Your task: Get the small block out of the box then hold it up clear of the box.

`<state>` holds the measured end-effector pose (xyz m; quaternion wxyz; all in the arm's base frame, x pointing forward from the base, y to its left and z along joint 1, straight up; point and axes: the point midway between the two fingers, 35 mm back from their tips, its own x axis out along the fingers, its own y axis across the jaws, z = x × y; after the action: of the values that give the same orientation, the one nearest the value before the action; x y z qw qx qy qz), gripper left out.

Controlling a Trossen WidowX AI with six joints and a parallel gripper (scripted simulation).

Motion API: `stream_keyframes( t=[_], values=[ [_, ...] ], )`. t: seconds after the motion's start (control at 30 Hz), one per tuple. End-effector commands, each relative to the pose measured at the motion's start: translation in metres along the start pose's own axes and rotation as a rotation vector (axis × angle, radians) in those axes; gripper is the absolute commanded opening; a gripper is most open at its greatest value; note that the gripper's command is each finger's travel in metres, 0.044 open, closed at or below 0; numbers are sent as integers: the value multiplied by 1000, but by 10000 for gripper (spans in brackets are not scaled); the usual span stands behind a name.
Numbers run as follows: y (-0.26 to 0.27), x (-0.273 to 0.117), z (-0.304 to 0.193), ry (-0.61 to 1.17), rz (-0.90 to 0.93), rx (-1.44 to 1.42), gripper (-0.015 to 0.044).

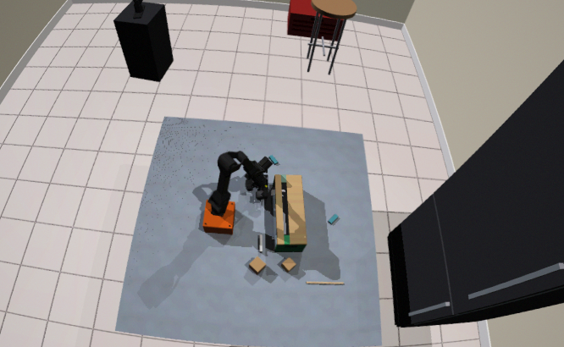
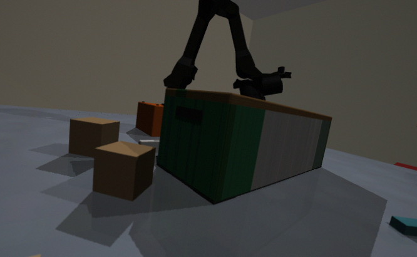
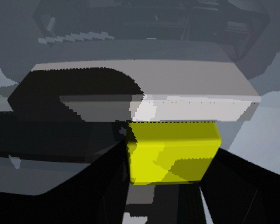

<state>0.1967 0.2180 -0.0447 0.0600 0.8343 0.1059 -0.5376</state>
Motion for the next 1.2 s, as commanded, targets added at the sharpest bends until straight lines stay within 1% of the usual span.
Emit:
stream_keyframes(
  t=[0.0, 0.07, 0.1, 0.5, 0.7, 1.17],
  values=[
    [1, 1, 1, -2, 2, -4, 55],
    [1, 0, -1, 3, 2, 19, 3],
    [1, -3, -4, 7, 2, 33, 0],
    [-1, -54, -25, 1, 0, 2, 0],
    [0, -59, -27, 1, -5, -10, 0],
    [22, -108, -49, 30, -96, -237, 0]
  ],
)
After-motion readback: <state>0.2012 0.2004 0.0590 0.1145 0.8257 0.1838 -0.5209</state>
